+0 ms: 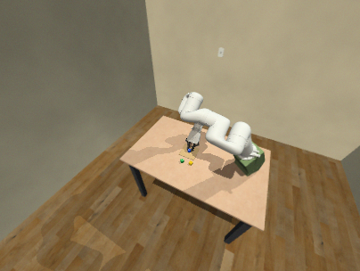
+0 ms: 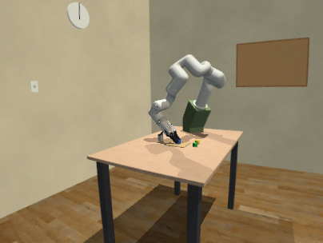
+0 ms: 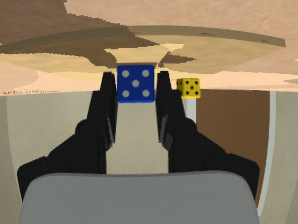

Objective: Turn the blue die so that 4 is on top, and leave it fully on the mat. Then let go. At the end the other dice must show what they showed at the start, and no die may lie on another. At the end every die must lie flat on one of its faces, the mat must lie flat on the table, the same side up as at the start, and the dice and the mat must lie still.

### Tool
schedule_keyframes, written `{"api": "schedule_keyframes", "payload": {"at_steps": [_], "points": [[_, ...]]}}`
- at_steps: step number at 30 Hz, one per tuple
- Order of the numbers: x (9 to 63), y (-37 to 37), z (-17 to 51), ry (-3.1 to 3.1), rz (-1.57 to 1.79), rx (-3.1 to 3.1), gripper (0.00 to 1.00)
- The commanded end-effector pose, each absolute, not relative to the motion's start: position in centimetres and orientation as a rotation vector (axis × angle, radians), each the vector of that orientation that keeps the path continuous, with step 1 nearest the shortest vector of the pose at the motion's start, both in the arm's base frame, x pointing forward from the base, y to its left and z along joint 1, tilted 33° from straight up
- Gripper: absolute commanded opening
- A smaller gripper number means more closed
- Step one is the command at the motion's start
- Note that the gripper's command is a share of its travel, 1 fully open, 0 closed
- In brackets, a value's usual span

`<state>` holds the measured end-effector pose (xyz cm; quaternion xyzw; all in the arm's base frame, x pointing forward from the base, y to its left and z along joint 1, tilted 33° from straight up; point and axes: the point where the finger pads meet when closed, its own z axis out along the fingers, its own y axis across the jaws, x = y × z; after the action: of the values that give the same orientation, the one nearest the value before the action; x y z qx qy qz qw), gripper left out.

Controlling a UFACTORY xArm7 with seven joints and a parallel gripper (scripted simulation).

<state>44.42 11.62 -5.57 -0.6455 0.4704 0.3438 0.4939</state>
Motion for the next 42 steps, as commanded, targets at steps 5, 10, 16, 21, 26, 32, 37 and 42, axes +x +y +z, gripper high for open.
{"api": "schedule_keyframes", "payload": {"at_steps": [5, 10, 16, 21, 26, 32, 37, 42], "points": [[44.5, 11.5, -5.5, 1.142, 0.829, -1.566, 0.37], [44.5, 11.5, -5.5, 1.142, 0.829, -1.566, 0.63], [44.5, 11.5, -5.5, 1.142, 0.829, -1.566, 0.63], [44.5, 11.5, -5.5, 1.142, 0.829, -1.566, 0.63], [44.5, 11.5, -5.5, 1.142, 0.829, -1.566, 0.63], [44.5, 11.3, -5.3, 1.142, 0.829, -1.566, 0.63], [44.2, 10.9, -4.5, 1.142, 0.829, -1.566, 0.63], [44.0, 10.5, -3.8, 1.142, 0.829, -1.566, 0.63]]}}
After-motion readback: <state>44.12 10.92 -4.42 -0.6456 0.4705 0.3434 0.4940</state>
